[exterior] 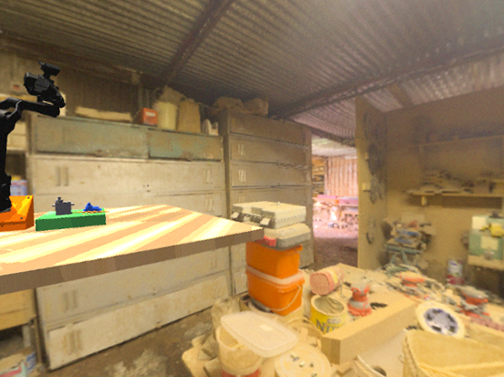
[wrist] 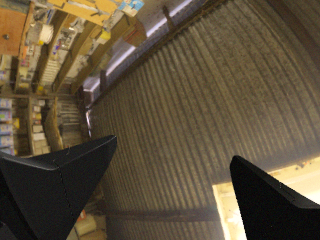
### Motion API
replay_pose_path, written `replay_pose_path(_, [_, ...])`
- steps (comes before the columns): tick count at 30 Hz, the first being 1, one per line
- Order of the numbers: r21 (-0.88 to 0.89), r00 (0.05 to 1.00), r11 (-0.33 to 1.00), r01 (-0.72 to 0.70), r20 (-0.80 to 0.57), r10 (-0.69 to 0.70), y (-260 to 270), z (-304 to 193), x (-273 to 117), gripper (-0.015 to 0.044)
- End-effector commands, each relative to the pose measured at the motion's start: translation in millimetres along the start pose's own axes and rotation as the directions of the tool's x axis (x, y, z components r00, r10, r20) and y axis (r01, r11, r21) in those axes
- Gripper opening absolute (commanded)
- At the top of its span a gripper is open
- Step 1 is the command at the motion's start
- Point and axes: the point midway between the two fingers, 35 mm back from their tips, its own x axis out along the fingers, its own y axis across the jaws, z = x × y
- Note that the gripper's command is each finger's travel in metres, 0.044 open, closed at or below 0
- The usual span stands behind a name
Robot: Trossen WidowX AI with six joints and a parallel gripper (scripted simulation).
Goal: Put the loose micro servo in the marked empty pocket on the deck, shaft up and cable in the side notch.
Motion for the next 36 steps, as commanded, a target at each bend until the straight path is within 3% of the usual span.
replay_pose_path(1, [0.004,1.0,1.0,0.001,-0.004,-0.001,-0.3,-1.0,-0.5,0.0374])
replay_pose_path(15, [0.214,0.946,0.968,0.129,-0.319,-0.056,-17.3,-68.5,-46.8,0.0006])
replay_pose_path(25, [0.329,0.821,0.899,0.29,-0.567,-0.057,-22.4,-118.4,-102.4,0.0])
replay_pose_path(36, [0.348,0.599,0.793,0.501,-0.8,-0.027,-21.3,-160.7,-177.5,0.0])
